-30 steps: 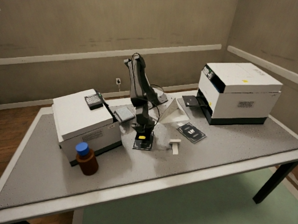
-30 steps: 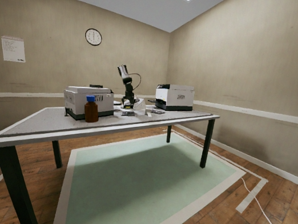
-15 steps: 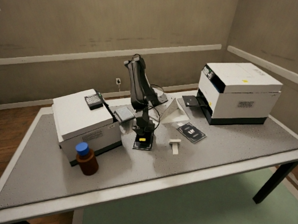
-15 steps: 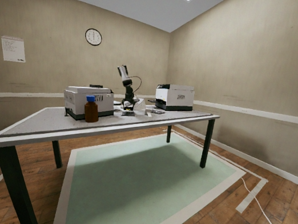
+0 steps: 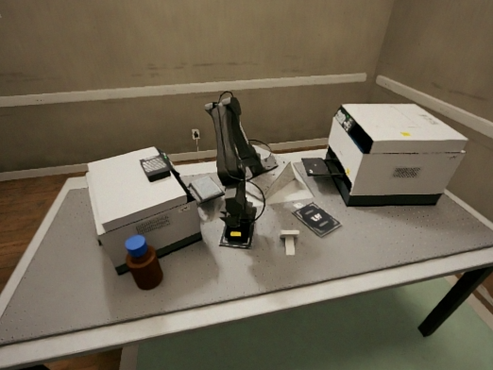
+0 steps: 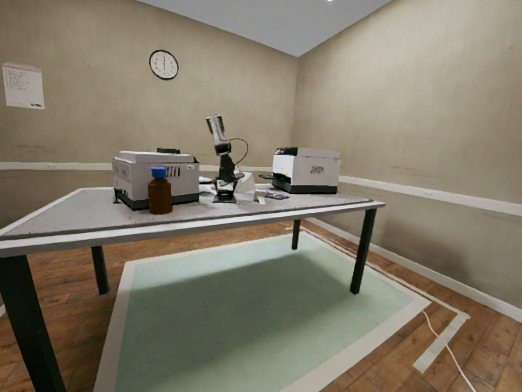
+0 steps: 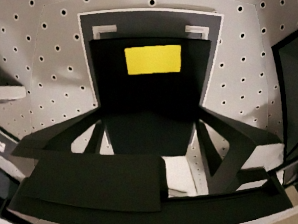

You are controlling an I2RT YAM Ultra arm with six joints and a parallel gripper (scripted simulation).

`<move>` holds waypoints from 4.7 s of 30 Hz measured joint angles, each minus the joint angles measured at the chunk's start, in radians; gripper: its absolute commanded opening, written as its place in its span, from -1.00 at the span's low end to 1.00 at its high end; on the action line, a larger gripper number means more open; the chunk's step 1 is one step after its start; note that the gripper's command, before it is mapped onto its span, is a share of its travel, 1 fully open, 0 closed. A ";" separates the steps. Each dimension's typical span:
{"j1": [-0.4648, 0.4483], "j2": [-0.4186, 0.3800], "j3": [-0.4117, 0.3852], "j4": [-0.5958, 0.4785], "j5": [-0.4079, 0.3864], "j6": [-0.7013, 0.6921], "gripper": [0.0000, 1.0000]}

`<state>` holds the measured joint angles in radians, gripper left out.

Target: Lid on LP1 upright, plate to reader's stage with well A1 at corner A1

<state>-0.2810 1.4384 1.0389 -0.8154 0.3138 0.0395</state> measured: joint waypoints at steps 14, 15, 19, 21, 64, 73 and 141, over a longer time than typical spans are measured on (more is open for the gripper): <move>-0.016 0.021 -0.030 0.063 -0.006 -0.017 0.71; -0.016 0.021 -0.030 0.066 -0.006 -0.018 0.71; -0.016 0.021 -0.030 0.071 -0.006 -0.019 0.71; -0.016 0.021 -0.030 0.071 -0.006 -0.019 0.71; -0.016 0.021 -0.030 0.046 -0.006 -0.016 0.71; -0.016 0.021 -0.013 0.053 -0.006 -0.015 0.71; -0.024 0.031 -0.037 0.094 -0.010 -0.023 1.00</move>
<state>-0.3050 1.4693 1.0019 -0.7212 0.3035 0.0162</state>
